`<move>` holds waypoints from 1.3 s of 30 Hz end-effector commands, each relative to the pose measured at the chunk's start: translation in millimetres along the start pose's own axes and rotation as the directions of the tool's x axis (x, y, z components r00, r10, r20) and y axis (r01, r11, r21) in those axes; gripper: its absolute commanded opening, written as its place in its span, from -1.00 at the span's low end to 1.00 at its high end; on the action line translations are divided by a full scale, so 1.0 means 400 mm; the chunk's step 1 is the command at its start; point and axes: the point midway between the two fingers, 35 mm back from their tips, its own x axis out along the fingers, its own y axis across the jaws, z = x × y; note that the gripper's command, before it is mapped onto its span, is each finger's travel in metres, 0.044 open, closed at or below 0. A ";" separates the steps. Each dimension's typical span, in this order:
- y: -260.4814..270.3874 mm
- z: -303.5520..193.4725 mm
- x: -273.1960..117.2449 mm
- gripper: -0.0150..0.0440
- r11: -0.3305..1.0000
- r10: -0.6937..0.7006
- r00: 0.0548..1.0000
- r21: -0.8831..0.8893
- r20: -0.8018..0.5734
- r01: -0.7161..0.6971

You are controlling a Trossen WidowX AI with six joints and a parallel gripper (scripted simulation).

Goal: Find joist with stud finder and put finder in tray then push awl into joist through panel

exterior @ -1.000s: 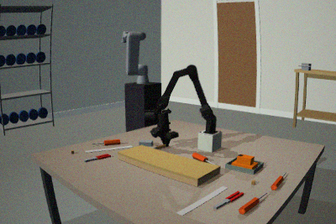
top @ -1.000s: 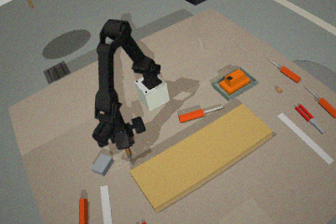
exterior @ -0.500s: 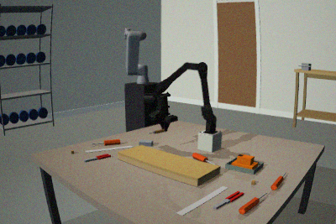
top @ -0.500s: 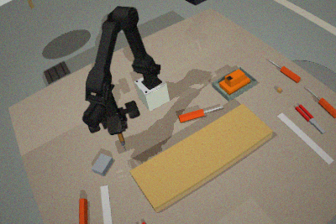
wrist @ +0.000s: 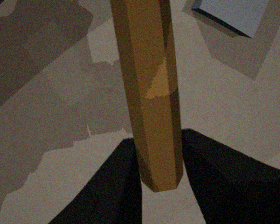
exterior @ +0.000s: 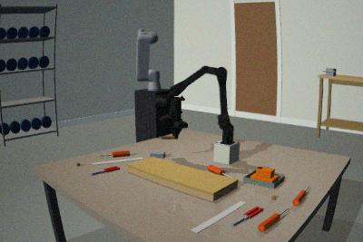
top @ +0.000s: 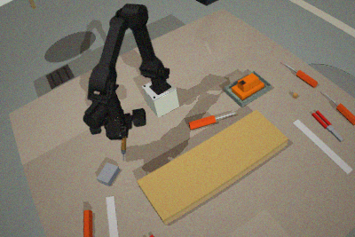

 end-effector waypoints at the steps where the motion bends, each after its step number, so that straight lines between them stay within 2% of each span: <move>1: 0.003 0.020 0.003 -0.49 0.988 0.020 0.998 0.150 0.067 -0.030; 10: 0.004 0.068 0.002 -0.49 0.887 0.055 0.976 0.438 0.210 -0.144; 20: 0.004 0.119 -0.010 -0.49 0.672 0.090 0.928 0.665 0.362 -0.325; 29: 0.004 0.160 -0.030 -0.49 0.415 0.121 0.864 0.766 0.488 -0.491; 39: 0.006 0.198 -0.062 -0.49 0.095 0.157 0.775 0.772 0.612 -0.628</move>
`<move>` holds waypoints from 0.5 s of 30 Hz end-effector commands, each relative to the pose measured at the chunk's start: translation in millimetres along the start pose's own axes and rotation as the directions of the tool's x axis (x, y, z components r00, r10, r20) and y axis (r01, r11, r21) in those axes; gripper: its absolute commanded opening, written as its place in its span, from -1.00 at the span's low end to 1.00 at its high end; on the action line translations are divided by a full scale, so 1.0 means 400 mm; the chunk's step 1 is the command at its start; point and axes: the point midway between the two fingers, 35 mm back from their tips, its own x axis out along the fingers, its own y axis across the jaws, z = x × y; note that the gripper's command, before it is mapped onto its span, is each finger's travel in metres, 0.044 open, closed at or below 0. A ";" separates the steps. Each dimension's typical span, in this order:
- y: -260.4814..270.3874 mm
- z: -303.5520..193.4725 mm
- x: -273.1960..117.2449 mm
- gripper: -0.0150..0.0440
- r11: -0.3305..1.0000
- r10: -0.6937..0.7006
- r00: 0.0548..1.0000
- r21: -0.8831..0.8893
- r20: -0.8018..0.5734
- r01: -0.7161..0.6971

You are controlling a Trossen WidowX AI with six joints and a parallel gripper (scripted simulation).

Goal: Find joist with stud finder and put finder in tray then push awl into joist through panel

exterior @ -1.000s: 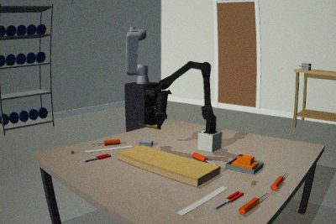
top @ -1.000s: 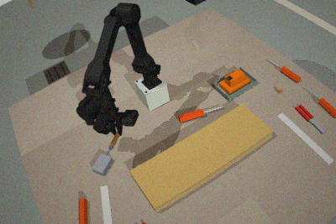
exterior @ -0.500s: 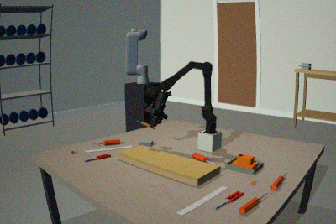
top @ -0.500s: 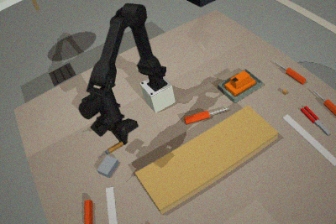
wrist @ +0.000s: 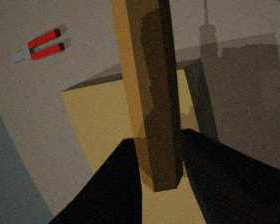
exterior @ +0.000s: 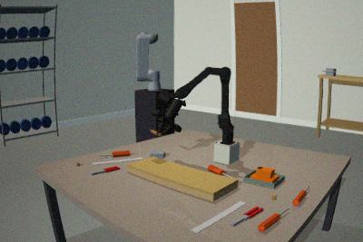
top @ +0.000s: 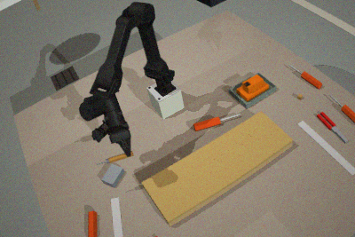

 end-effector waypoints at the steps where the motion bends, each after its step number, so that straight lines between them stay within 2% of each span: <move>1: 0.021 0.001 -0.005 -0.49 0.989 0.072 0.997 0.133 -0.003 -0.071; 15: 0.084 0.004 -0.029 -0.49 0.823 0.277 0.961 0.523 -0.024 -0.224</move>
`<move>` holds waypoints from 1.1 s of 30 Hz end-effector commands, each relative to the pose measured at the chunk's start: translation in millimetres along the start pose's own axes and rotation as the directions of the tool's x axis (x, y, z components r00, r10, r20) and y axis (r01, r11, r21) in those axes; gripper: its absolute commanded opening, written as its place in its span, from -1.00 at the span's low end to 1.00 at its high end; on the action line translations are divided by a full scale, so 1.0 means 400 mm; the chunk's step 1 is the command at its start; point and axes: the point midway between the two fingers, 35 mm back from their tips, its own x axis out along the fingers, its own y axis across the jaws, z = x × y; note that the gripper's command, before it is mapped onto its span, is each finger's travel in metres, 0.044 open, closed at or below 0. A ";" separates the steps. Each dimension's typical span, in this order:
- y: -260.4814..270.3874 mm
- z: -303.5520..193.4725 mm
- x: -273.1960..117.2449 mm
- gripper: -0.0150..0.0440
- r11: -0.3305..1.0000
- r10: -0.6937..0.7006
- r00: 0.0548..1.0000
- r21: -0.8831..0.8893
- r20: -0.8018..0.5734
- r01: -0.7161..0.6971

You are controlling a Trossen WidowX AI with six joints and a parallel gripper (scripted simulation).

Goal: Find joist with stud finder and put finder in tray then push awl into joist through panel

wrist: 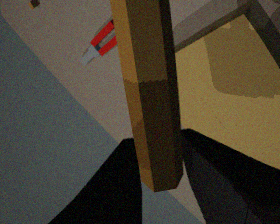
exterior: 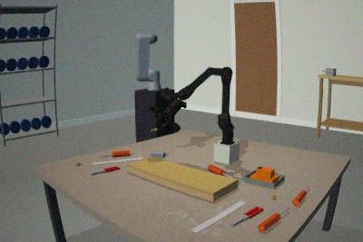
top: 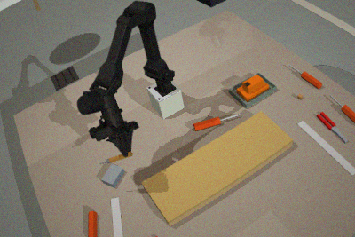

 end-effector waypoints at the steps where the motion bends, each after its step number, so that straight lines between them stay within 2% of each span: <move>1: 0.018 -0.012 -0.008 -0.49 0.991 0.056 0.998 0.124 -0.039 -0.051; 9: 0.048 -0.031 -0.022 -0.49 0.933 0.144 0.984 0.346 -0.108 -0.099; 17: 0.073 -0.052 -0.042 -0.49 0.836 0.220 0.959 0.542 -0.180 -0.090; 33: 0.104 -0.102 -0.093 -0.49 0.582 0.327 0.885 0.808 -0.332 0.088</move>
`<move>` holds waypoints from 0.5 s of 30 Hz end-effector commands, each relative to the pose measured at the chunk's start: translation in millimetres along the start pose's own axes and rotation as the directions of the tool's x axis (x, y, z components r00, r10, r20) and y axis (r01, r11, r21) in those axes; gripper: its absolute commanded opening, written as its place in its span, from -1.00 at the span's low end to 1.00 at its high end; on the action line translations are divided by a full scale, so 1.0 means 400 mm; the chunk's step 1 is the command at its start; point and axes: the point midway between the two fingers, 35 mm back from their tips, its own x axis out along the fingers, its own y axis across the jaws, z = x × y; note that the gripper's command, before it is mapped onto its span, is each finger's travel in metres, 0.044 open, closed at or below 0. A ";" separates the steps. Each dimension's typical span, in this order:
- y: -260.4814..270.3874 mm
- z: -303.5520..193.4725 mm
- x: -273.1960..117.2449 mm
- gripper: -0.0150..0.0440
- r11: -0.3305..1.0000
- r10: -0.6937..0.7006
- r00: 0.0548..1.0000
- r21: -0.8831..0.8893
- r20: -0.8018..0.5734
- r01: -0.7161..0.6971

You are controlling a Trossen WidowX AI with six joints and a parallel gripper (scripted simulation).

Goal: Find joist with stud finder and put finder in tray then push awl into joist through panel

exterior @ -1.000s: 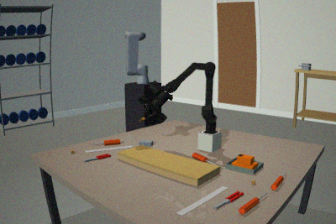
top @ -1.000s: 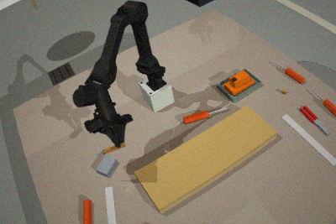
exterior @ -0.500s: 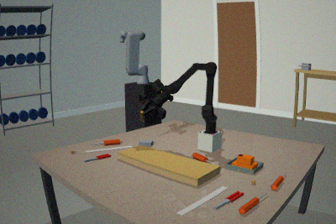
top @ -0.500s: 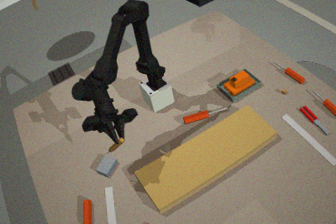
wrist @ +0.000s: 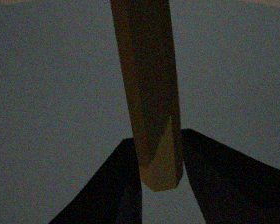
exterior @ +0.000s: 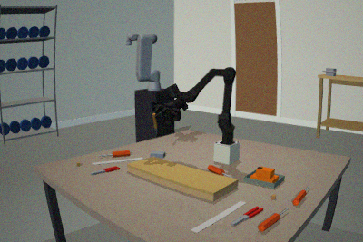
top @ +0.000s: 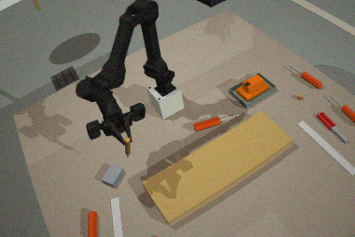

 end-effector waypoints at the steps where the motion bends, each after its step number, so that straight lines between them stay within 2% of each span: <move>1: -0.011 -0.020 -0.010 -0.49 0.994 -0.021 0.998 0.107 -0.052 0.027; 3: -0.014 -0.026 -0.013 -0.49 0.990 -0.028 0.997 0.139 -0.066 0.037; 4: -0.006 -0.012 -0.004 -0.49 0.997 -0.014 0.999 0.071 -0.032 0.016; 7: -0.018 -0.012 0.011 -0.49 0.997 -0.039 0.999 0.067 -0.032 0.041; 15: -0.105 -0.013 0.099 -0.49 0.979 -0.201 0.979 0.038 -0.034 0.203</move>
